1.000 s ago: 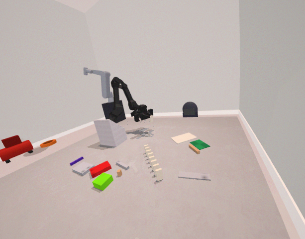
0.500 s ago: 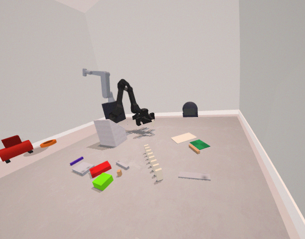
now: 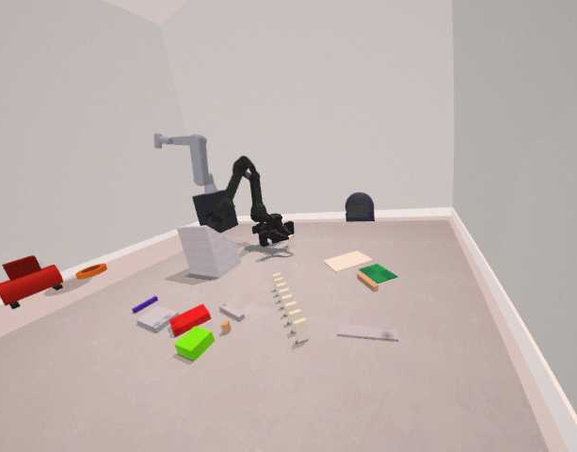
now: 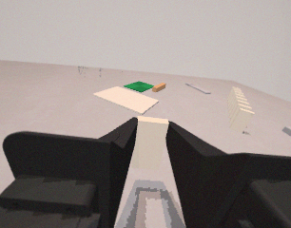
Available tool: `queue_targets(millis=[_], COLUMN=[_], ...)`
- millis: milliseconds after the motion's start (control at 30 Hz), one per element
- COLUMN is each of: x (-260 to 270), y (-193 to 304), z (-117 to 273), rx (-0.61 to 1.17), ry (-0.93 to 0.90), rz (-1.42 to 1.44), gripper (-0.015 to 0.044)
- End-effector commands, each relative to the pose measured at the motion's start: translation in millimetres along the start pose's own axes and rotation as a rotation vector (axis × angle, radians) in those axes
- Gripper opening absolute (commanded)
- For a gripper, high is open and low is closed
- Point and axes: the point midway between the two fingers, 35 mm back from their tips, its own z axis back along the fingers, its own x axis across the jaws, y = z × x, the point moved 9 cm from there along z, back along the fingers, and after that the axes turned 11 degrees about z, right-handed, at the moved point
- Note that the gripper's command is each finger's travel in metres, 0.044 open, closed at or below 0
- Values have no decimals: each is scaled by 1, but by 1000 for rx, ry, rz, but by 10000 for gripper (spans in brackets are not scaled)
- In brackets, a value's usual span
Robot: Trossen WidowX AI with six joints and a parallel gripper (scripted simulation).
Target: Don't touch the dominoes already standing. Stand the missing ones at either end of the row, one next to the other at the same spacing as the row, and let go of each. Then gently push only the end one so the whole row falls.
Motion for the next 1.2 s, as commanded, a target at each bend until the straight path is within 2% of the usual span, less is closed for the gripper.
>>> queue_targets(millis=[0, 300, 667, 1067, 1100, 1167], x=[2, 1, 1, 1, 1, 1], y=[9, 32, 32, 32, 32, 32], z=[-1, -4, -4, -4, -4, -4], rx=[-5, -6, -7, -7, -7, -7], ry=[-2, -3, -3, -3, -3, -3], rz=[-10, -9, -9, -9, -9, -9], gripper=[107, 107, 107, 422, 440, 440])
